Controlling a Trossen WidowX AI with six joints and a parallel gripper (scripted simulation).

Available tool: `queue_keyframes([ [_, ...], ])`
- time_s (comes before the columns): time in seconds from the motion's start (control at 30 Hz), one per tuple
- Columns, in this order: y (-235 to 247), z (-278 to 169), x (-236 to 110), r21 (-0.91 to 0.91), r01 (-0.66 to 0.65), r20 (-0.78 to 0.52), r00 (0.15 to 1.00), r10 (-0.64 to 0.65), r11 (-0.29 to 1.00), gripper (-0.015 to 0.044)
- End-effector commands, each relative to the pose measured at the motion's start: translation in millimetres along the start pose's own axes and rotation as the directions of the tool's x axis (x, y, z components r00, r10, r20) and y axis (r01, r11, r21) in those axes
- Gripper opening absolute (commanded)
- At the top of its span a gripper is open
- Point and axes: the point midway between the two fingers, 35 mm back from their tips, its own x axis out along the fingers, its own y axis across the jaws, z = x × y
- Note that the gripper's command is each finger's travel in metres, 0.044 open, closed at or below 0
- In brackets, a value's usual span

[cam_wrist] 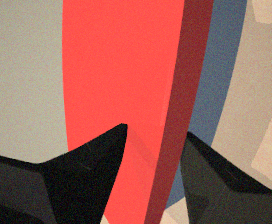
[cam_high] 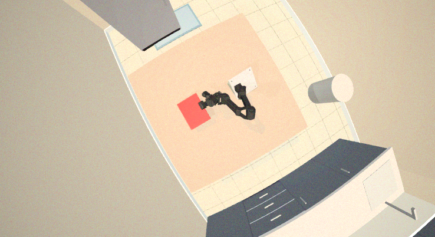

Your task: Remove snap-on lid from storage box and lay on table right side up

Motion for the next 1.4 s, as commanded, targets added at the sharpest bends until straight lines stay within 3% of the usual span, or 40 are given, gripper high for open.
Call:
queue_keyframes([
  [0.0,1.9,0.4,-1.9,0.0,-0.004,-0.002,1.0,0.004,1.0,0.0],
  [1.37,7.6,0.3,-8.1,-0.001,-0.004,-0.002,1.0,0.004,1.0,0.0],
])
